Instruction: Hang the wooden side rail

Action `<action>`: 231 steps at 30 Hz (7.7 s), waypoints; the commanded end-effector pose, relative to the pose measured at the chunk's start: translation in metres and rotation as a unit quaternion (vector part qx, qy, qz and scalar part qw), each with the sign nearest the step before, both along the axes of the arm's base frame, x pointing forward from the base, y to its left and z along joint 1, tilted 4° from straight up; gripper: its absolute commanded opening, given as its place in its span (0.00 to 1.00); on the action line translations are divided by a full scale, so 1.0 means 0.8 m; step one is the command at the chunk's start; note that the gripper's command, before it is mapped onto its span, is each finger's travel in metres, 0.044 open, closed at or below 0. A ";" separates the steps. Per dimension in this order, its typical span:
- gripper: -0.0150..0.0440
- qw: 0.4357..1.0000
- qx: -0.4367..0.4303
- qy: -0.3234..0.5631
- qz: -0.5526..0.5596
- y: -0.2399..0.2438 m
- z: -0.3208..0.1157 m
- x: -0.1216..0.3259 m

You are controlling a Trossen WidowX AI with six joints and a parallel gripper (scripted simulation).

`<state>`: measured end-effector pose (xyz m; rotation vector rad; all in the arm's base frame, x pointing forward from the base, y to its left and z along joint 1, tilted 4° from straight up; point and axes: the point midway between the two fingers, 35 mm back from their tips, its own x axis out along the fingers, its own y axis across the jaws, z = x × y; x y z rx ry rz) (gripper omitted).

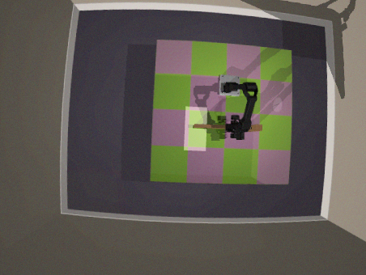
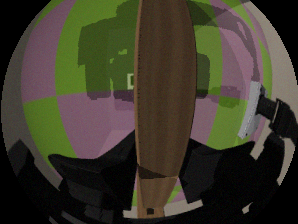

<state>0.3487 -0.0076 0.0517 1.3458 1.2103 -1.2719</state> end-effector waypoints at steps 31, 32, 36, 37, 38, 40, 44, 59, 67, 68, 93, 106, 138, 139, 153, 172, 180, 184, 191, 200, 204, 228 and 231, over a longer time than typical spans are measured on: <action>0.25 1.000 -0.002 -0.005 0.002 0.003 0.003 0.008; 0.25 1.000 -0.002 -0.005 0.002 0.003 0.003 0.008; 0.25 1.000 -0.002 -0.005 0.002 0.004 0.002 0.009; 0.25 1.000 -0.002 -0.005 0.002 0.004 0.002 0.009; 0.25 1.000 -0.002 -0.005 0.002 0.004 0.002 0.009; 0.25 1.000 -0.002 -0.005 0.002 0.004 0.002 0.009; 0.25 1.000 -0.002 -0.005 0.002 0.005 0.002 0.009; 0.25 1.000 -0.002 -0.005 0.002 0.007 0.002 0.009; 0.25 1.000 -0.002 -0.005 0.002 0.008 0.002 0.009; 0.25 1.000 -0.002 -0.005 0.002 0.008 0.002 0.009; 0.25 1.000 -0.002 -0.005 0.002 0.012 0.004 0.009; 0.25 1.000 -0.002 -0.005 0.002 0.013 0.004 0.009; 0.25 1.000 -0.001 -0.005 0.002 0.018 0.001 0.009; 0.25 1.000 -0.001 -0.005 0.002 0.018 0.001 0.009; 0.25 1.000 -0.001 -0.005 0.002 0.020 0.003 0.009; 0.25 1.000 -0.001 -0.006 0.002 0.022 0.003 0.010; 0.25 1.000 -0.001 -0.005 0.002 0.023 0.002 0.010; 0.25 1.000 -0.001 -0.005 0.002 0.024 0.002 0.009; 0.25 1.000 -0.001 -0.005 0.002 0.025 0.002 0.009; 0.25 1.000 -0.001 -0.006 0.002 0.025 0.003 0.010; 0.25 1.000 -0.001 -0.006 0.002 0.026 0.003 0.011; 0.25 1.000 -0.001 -0.006 0.002 0.029 0.002 0.010; 0.25 1.000 -0.001 -0.006 0.002 0.030 0.002 0.010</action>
